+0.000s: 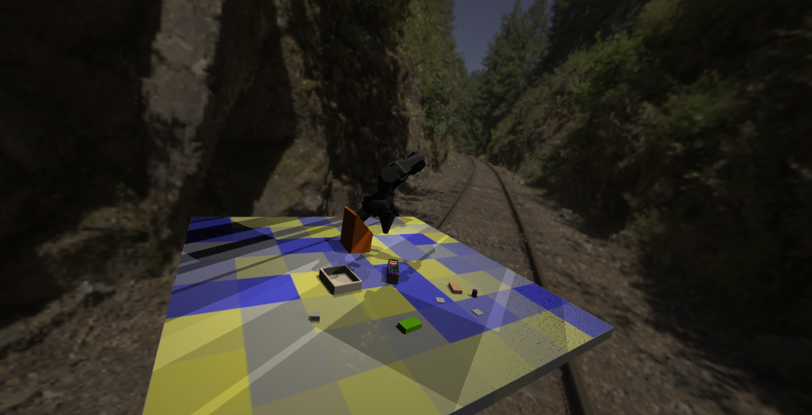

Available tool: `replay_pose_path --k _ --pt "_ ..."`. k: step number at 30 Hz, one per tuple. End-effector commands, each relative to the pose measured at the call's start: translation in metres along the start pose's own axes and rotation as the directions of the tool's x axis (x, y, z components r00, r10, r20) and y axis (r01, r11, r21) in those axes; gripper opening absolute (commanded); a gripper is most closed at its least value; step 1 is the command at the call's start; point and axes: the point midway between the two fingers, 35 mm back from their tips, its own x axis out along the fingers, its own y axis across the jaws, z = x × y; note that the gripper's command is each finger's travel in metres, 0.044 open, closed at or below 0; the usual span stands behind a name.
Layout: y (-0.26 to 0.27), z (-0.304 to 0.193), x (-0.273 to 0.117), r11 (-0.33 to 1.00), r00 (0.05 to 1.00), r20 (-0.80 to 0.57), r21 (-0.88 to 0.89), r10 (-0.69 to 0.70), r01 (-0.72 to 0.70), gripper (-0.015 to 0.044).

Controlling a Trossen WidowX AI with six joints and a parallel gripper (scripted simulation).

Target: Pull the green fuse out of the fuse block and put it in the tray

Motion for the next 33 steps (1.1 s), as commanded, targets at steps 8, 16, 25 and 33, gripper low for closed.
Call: replay_pose_path --k 8,16,25,33 --pt "-0.099 -0.024 0.098 0.884 0.897 0.249 -0.211 -0.364 0.417 0.0069" --pt "-0.101 -0.023 0.101 0.884 0.897 0.249 -0.211 -0.364 0.417 0.0069" --pt "-0.104 -0.019 0.108 0.884 0.897 0.249 -0.211 -0.364 0.417 0.0069" --pt "-0.108 -0.016 0.114 0.884 0.897 0.249 -0.211 -0.365 0.418 0.0069"
